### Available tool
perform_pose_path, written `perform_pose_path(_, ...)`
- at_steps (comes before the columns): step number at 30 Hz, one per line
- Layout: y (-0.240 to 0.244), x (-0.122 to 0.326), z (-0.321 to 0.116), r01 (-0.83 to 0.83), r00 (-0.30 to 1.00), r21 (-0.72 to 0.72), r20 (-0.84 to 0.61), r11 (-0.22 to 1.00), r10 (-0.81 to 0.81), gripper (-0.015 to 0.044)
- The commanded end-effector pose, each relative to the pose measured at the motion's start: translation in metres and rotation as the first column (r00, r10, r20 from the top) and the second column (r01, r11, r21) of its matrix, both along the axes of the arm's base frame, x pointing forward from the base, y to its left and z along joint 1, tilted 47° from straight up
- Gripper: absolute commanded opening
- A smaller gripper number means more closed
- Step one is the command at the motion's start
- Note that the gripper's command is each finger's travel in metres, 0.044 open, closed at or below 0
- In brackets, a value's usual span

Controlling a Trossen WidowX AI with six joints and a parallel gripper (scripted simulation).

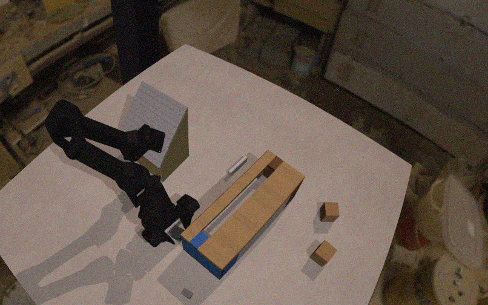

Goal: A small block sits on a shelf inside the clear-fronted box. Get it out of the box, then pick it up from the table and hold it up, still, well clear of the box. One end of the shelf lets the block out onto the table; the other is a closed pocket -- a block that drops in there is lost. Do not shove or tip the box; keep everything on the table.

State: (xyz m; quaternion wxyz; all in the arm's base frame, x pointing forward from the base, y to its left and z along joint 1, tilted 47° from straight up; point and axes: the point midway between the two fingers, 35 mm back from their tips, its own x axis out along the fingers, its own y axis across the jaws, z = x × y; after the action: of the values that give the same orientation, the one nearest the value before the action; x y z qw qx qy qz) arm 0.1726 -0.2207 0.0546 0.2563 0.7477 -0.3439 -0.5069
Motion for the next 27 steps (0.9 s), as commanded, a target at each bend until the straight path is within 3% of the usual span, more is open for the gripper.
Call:
perform_pose_path(1,-0.002,-0.002,-0.006,-0.006,1.0,0.006,-0.011,1.0,0.006,0.0285)
perform_pose_path(8,-0.002,-0.002,-0.006,-0.006,1.0,0.006,-0.011,1.0,0.006,0.0101)
perform_pose_path(11,-0.002,-0.002,-0.006,-0.006,1.0,0.006,-0.011,1.0,0.006,0.0081)
perform_pose_path(14,0.002,0.001,-0.005,-0.045,0.998,-0.006,-0.043,0.999,0.045,0.0003)
perform_pose_path(27,0.031,0.009,0.025,-0.015,1.0,0.007,-0.015,1.0,0.016,0.0)
